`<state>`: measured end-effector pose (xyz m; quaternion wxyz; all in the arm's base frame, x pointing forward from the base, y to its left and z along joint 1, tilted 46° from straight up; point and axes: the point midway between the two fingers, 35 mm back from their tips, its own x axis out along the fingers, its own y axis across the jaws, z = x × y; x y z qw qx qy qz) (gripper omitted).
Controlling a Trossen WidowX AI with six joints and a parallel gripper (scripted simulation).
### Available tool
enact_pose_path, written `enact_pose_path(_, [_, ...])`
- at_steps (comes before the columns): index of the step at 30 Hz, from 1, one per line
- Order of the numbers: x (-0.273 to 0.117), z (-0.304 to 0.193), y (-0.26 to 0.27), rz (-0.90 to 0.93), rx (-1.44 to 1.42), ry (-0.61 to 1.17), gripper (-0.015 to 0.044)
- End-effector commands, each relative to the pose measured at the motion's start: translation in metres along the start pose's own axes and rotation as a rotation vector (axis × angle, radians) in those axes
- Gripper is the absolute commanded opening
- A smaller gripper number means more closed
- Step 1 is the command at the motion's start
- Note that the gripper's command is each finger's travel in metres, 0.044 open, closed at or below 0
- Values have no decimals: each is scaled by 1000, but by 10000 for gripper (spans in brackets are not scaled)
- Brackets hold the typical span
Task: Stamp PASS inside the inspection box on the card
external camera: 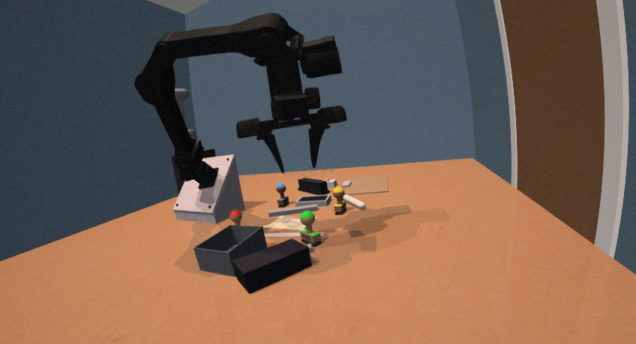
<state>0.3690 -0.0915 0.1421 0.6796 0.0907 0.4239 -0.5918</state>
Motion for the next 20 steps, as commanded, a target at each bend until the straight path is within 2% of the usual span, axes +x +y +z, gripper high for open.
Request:
enact_pose_path(1, [-1,1,0,1,9,4,262])
enact_pose_path(20, [-1,1,0,0,3,0,262])
